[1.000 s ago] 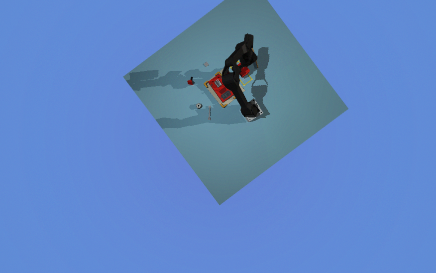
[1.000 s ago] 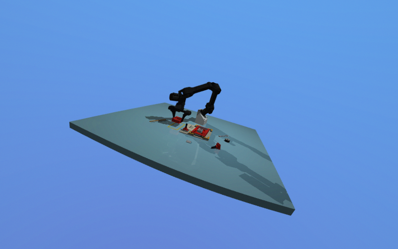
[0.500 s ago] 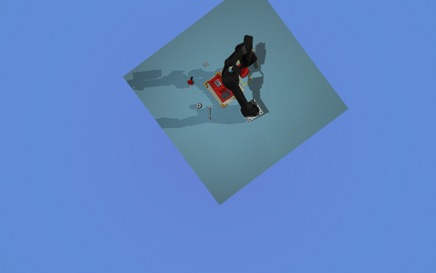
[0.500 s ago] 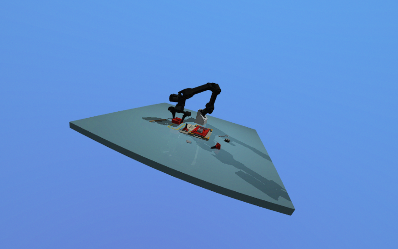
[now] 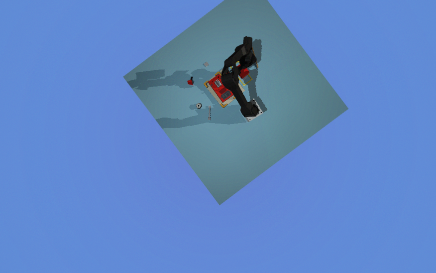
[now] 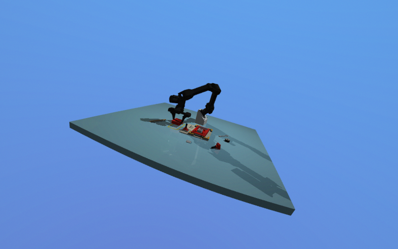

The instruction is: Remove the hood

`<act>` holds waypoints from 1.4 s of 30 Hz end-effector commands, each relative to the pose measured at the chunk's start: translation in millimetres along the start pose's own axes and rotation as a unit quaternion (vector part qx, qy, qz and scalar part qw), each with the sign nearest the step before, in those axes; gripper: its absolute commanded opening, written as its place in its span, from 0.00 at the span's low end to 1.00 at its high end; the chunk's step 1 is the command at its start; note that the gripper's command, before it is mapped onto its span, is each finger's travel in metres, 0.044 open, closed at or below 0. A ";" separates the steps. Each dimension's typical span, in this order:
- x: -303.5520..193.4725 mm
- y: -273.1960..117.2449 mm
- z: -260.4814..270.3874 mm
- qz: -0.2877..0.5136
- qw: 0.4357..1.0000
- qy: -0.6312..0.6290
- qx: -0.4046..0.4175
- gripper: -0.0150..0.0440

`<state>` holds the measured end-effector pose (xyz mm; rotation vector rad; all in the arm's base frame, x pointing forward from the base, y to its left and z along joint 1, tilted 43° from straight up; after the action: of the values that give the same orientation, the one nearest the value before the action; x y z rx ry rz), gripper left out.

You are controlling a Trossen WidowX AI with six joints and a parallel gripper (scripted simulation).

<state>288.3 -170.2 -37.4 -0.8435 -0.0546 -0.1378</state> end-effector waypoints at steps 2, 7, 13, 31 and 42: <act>-1.4 2.2 0.4 0.000 1.000 0.004 0.002 0.25; -1.3 4.2 0.4 0.000 1.000 0.004 0.002 0.25; -1.3 7.1 0.4 0.000 1.000 0.004 0.003 0.25; -1.3 16.0 0.5 0.000 1.000 0.004 0.003 0.25; -1.4 21.4 0.7 0.000 1.000 0.004 0.003 0.25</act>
<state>290.6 -157.3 -51.4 -0.8420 -0.0538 -0.1378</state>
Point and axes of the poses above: the point midway between the two fingers, 35 mm back from their tips, its own y axis out along the fingers, its own z axis across the jaws, x = y × z, the point moved 8 cm from there along -y, back along the fingers, and after that the axes turned 3 degrees about -y, right-handed, at the moved point
